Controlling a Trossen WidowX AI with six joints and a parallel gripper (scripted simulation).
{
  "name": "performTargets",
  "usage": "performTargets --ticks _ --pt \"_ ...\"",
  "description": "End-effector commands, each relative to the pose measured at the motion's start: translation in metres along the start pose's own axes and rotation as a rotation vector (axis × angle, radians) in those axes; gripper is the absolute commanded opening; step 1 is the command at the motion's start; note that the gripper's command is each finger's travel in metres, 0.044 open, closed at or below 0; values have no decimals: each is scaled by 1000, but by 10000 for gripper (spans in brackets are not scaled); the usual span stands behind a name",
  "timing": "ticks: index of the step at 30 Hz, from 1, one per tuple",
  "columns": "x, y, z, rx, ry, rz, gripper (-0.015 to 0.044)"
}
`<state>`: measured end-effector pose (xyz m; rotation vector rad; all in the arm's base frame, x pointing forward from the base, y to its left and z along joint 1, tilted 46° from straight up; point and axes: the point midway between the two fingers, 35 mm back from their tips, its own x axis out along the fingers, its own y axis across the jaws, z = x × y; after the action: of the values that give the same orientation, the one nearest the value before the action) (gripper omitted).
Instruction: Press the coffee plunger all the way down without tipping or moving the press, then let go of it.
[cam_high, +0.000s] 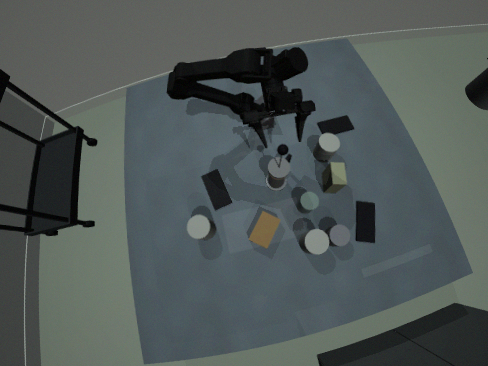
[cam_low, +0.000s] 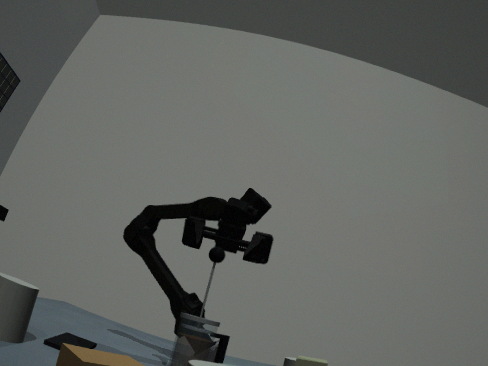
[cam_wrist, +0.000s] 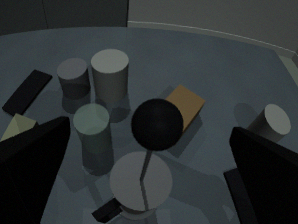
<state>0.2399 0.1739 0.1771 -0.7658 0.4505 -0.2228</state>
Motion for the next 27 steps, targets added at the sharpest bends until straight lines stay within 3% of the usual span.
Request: performTargets --ticks 1,10,22,27 --pt "6 -1 0 2 -1 3 440" --pt "18 -3 1 1 -7 -2 440" --pt "18 -3 1 1 -7 -2 125" --pt "18 -3 1 1 -7 -2 125"
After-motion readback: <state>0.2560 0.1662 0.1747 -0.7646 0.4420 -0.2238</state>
